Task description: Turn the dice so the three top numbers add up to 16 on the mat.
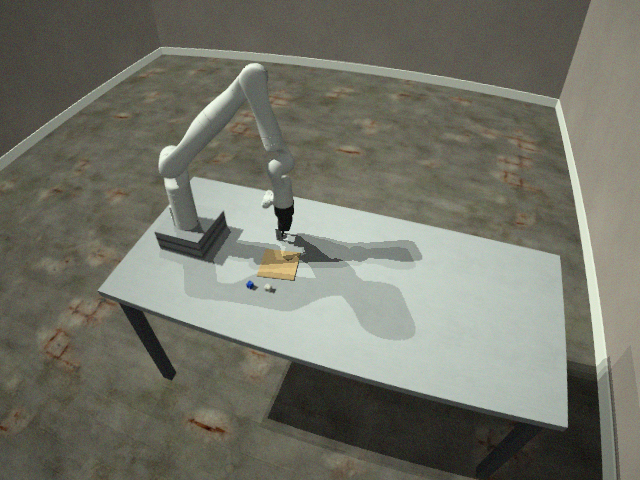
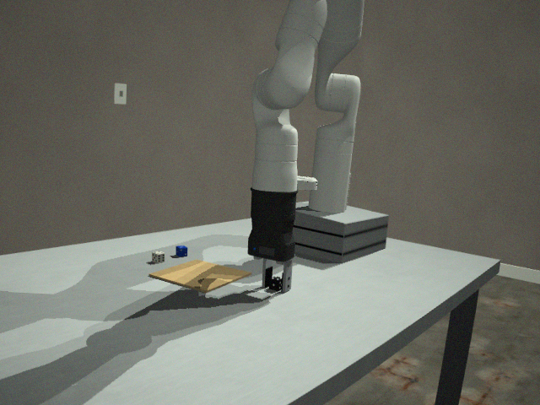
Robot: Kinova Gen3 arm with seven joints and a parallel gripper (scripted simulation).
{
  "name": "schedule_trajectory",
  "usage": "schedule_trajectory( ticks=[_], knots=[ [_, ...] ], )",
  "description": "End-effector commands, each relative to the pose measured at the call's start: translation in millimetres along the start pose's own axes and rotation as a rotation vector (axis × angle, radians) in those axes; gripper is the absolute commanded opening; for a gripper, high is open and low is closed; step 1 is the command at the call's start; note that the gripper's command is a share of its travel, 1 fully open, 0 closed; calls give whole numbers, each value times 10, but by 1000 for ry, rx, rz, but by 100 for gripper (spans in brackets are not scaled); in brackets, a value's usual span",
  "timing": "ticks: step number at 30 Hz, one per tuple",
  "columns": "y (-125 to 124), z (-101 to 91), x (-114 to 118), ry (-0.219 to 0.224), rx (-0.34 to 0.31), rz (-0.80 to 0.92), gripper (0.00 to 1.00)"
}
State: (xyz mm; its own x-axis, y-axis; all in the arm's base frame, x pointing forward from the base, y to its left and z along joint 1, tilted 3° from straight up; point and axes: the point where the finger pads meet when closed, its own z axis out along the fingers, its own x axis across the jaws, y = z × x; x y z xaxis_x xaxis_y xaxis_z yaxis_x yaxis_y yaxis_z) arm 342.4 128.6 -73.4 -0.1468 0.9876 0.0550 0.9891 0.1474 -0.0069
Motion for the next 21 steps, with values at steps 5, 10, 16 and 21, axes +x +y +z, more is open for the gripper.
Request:
schedule_trajectory(
  ticks=[5, 10, 16, 21],
  knots=[
    [6, -5, 1, 0, -2, 0, 70],
    [6, -5, 1, 0, -2, 0, 70],
    [6, -5, 1, 0, -2, 0, 70],
    [6, -5, 1, 0, -2, 0, 40]
  ],
)
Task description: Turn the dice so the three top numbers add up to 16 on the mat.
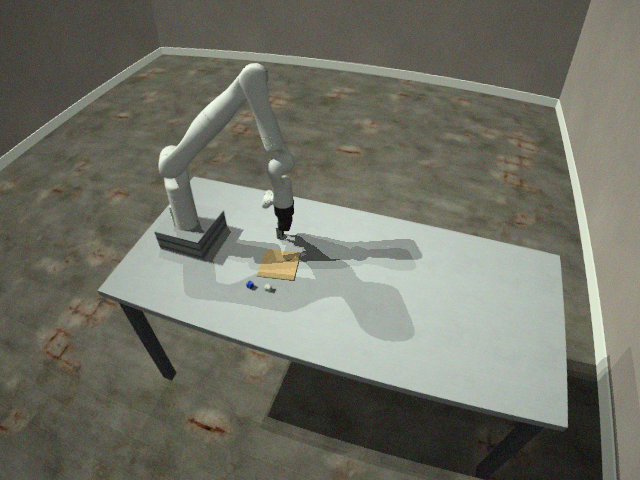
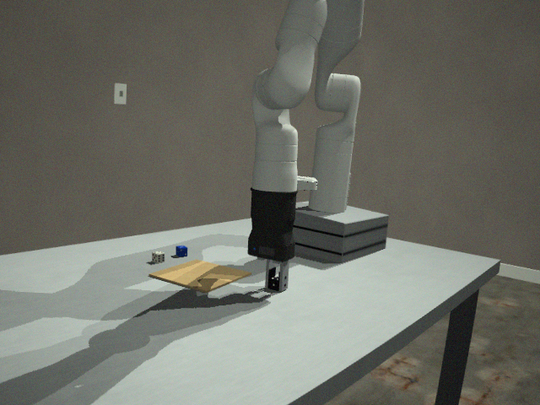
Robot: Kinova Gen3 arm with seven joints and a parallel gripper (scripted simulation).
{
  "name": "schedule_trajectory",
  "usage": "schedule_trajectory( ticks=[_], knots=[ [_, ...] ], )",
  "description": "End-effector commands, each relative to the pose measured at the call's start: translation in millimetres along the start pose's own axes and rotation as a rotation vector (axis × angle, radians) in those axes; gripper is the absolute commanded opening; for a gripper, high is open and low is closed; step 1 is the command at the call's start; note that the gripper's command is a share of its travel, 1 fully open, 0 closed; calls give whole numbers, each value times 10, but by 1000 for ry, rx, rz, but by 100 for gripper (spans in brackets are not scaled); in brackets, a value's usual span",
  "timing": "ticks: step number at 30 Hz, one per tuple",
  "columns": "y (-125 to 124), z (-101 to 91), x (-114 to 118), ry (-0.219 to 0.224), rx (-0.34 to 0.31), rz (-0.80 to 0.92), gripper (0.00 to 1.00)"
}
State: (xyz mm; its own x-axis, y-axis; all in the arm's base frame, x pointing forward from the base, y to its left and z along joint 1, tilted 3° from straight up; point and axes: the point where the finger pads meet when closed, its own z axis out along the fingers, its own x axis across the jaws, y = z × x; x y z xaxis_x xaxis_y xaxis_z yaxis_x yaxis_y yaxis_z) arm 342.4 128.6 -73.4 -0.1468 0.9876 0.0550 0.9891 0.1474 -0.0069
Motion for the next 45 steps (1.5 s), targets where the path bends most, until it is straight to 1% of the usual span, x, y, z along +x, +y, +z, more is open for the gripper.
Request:
schedule_trajectory(
  ticks=[1, 33, 36, 40, 42, 45],
  knots=[
    [6, -5, 1, 0, -2, 0, 40],
    [6, -15, 1, 0, -2, 0, 40],
    [6, -68, 1, 0, -2, 0, 40],
    [6, -230, 1, 0, -2, 0, 40],
    [6, -230, 1, 0, -2, 0, 40],
    [5, -405, 1, 0, -2, 0, 40]
  ],
)
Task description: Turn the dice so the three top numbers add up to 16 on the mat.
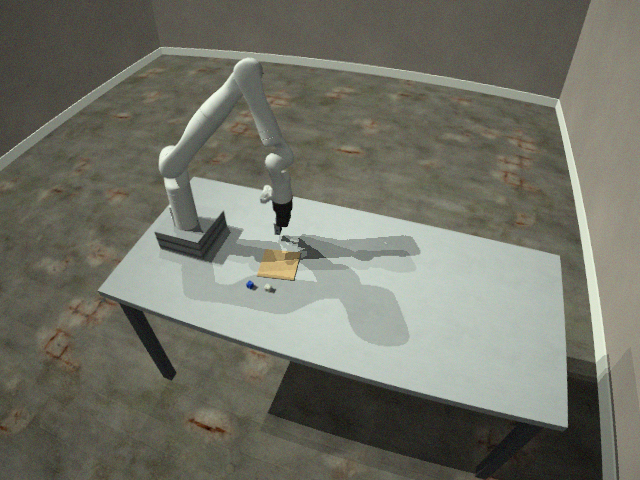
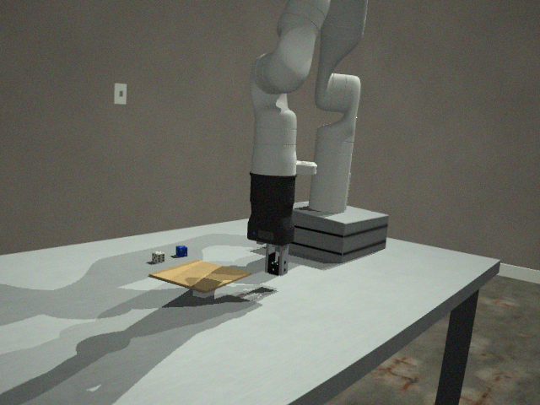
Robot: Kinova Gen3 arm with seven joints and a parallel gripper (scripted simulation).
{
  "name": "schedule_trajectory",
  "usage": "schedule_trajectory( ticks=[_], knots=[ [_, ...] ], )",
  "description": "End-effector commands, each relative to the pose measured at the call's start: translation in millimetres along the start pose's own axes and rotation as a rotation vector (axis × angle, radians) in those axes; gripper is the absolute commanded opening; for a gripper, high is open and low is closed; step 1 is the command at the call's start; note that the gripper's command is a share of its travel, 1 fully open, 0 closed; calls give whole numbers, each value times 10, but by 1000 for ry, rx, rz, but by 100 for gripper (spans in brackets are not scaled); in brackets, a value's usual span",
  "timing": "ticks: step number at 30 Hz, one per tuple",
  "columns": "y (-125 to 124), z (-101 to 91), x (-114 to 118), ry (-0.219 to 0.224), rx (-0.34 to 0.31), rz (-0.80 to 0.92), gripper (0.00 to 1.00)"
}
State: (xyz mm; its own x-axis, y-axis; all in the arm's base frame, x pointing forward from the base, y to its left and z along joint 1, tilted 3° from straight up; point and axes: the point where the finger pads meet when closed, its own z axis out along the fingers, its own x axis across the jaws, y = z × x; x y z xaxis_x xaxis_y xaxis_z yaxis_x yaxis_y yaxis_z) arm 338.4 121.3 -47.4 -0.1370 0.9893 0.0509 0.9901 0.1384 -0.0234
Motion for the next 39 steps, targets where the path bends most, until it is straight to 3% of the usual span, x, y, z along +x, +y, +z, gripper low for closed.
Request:
schedule_trajectory(
  ticks=[1, 7, 11, 26, 29, 31, 37, 39],
  knots=[
    [53, -207, 53, 4, -18, -10, 40],
    [47, -564, 51, 4, -18, -10, 40],
    [44, -704, 51, 4, -18, -10, 40],
    [45, -744, 31, 4, -18, -7, 40],
    [48, -750, -178, 4, -18, 21, 40],
    [48, -750, -178, 4, -18, 21, 40],
    [-65, -771, -1038, 5, -17, 142, 40],
    [-97, -774, -1153, 5, -17, 159, 40]
  ],
)
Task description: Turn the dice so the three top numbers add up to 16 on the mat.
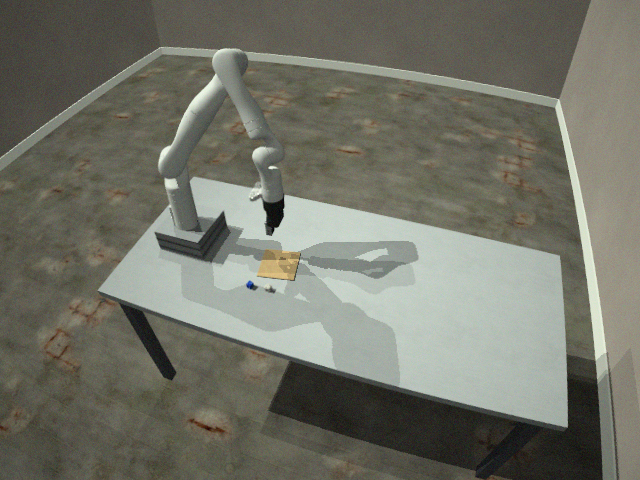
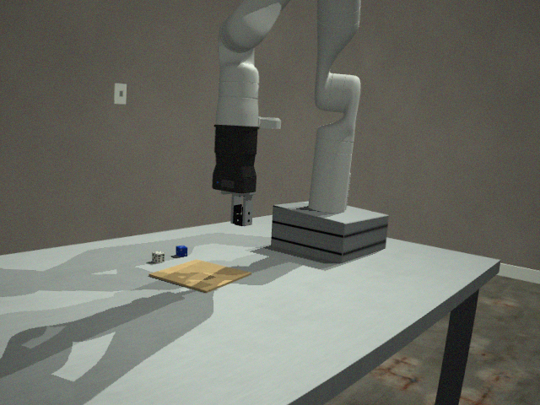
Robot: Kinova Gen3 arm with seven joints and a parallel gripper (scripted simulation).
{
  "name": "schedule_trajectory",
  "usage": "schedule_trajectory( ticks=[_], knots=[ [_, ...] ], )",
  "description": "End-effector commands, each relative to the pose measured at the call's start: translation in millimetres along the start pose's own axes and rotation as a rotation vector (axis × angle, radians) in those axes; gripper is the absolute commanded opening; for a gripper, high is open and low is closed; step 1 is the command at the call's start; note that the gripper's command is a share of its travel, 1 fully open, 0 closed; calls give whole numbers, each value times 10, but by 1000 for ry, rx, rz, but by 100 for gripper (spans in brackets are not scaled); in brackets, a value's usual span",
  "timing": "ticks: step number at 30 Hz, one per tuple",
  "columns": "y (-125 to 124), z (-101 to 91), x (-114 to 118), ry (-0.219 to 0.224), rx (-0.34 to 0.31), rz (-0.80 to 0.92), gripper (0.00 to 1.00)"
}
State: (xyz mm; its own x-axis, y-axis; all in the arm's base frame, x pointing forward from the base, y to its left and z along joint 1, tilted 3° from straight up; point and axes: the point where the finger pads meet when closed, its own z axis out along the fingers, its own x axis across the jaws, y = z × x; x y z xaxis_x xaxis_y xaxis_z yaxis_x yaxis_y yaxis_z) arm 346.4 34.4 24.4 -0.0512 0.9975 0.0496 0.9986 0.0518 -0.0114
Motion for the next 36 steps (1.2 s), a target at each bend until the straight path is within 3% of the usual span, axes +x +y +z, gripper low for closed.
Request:
schedule_trajectory(
  ticks=[1, 4, 26, 36],
  knots=[
    [-31, -17, -413, 5, -1, 86, 40],
    [-61, -20, -530, 5, -1, 103, 40],
    [-61, 57, -532, 5, -1, 104, 40],
    [-60, 471, -531, 5, -1, 104, 40]
  ],
)
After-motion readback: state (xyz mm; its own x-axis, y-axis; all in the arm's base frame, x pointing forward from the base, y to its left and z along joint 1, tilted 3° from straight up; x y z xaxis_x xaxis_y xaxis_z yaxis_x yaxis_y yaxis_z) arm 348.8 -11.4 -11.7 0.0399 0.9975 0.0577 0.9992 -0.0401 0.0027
